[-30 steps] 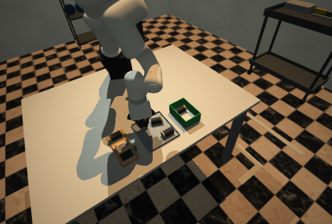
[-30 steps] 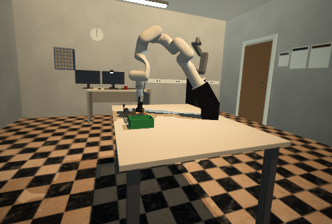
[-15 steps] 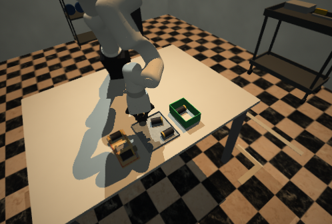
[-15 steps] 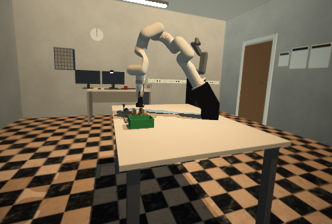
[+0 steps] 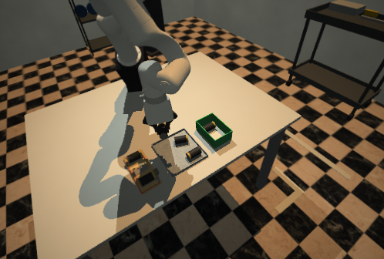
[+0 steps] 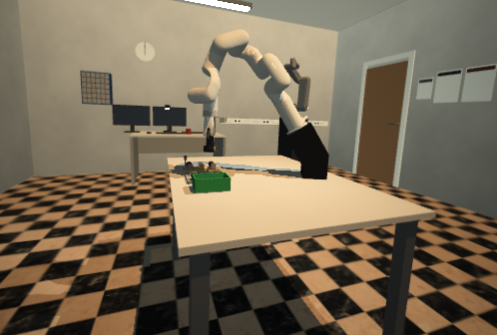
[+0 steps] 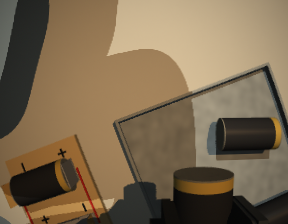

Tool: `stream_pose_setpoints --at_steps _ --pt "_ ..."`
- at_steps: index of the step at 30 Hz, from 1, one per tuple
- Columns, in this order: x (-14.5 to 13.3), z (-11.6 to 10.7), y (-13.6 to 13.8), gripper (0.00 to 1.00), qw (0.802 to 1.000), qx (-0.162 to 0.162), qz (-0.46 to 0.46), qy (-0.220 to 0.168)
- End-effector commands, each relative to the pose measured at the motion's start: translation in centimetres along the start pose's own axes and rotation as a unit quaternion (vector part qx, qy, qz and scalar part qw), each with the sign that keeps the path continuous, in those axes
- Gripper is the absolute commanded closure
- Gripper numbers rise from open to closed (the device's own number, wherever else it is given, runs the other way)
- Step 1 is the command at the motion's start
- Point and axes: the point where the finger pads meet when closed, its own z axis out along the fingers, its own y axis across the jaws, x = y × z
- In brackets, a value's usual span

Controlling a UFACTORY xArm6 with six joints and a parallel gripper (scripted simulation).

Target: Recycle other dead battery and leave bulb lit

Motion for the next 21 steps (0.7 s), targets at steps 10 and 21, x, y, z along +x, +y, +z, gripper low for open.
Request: stream_pose_setpoints --at_steps 10,21 --pt "-0.14 -0.13 0.05 0.72 0.999 -0.001 -0.043 -0.002" --pt "-0.14 -0.13 0.05 0.72 0.985 0.0 -0.171 -0.002"
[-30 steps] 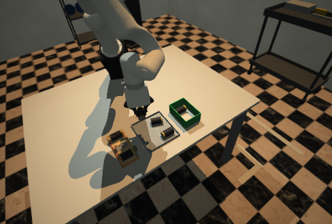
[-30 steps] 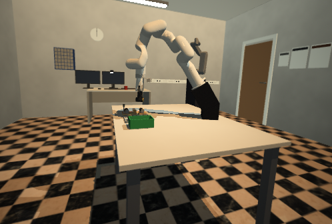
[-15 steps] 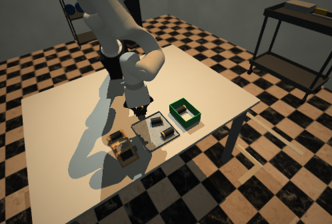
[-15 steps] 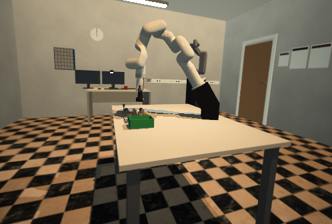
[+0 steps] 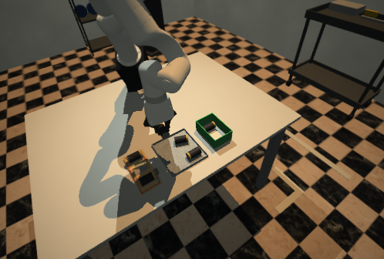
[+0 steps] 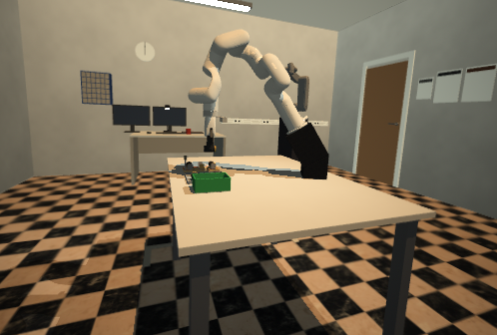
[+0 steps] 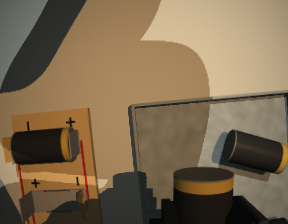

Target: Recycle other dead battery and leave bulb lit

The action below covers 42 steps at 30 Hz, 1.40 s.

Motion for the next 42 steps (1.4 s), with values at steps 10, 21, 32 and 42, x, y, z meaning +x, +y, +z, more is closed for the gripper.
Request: stream_pose_setpoints --at_steps 10,21,32,42 --pt "-0.11 -0.09 0.0 0.72 0.984 -0.004 -0.18 0.001" --pt "-0.11 -0.09 0.0 0.72 0.918 -0.004 -0.397 0.0" --pt "-0.11 -0.09 0.0 0.72 0.833 -0.004 -0.553 -0.001" --pt "-0.11 -0.09 0.0 0.72 0.758 -0.004 -0.652 -0.001"
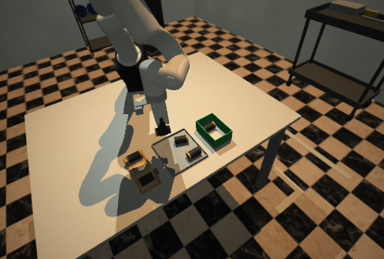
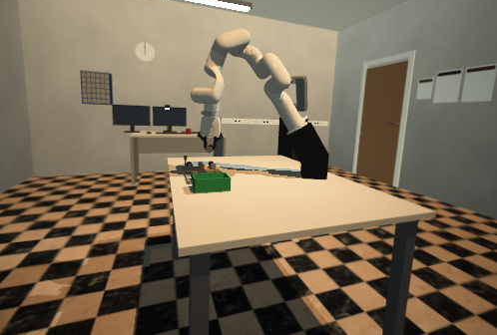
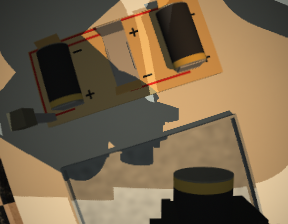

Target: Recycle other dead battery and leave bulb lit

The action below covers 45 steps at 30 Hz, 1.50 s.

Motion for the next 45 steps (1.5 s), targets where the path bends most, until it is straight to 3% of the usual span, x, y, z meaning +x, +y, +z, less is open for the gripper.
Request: stream_pose_setpoints --at_steps 1,13,35,45 --pt "0.0 -0.1 -0.1 0.72 0.999 -0.014 -0.043 -0.008" --pt "0.0 -0.1 -0.1 0.72 0.991 -0.013 -0.136 -0.01" --pt "0.0 -0.1 -0.2 0.72 0.989 -0.013 -0.148 -0.01" --pt "2.6 0.0 -1.4 0.72 0.989 -0.013 -0.148 -0.01"
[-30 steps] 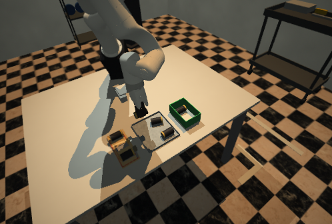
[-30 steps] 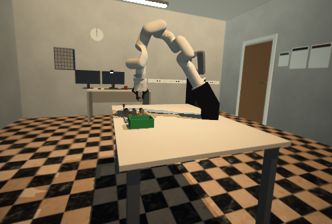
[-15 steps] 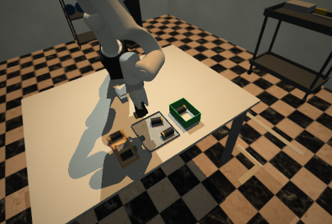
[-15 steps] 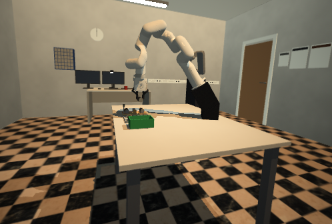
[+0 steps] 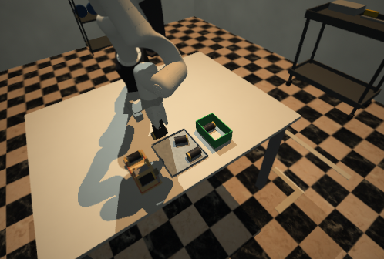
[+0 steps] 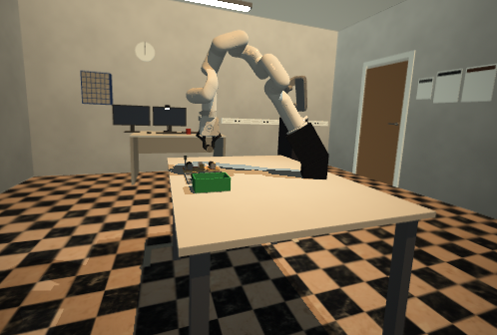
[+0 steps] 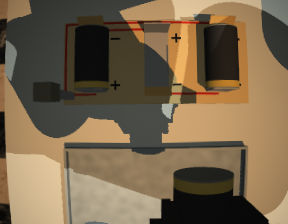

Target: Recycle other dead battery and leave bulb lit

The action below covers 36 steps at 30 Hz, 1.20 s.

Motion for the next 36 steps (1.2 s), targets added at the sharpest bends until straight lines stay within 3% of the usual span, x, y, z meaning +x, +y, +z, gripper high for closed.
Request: stream_pose_setpoints --at_steps 1,4,19,36 --pt "1.7 -0.1 -0.4 0.72 1.0 0.0 0.0 -0.002" --pt "2.2 -0.1 -0.5 0.72 1.0 0.0 0.0 -0.002" --pt "10.5 0.0 -1.9 0.72 1.0 0.0 0.0 -0.002" --pt "11.5 0.0 -2.1 0.72 1.0 0.0 0.0 -0.002"
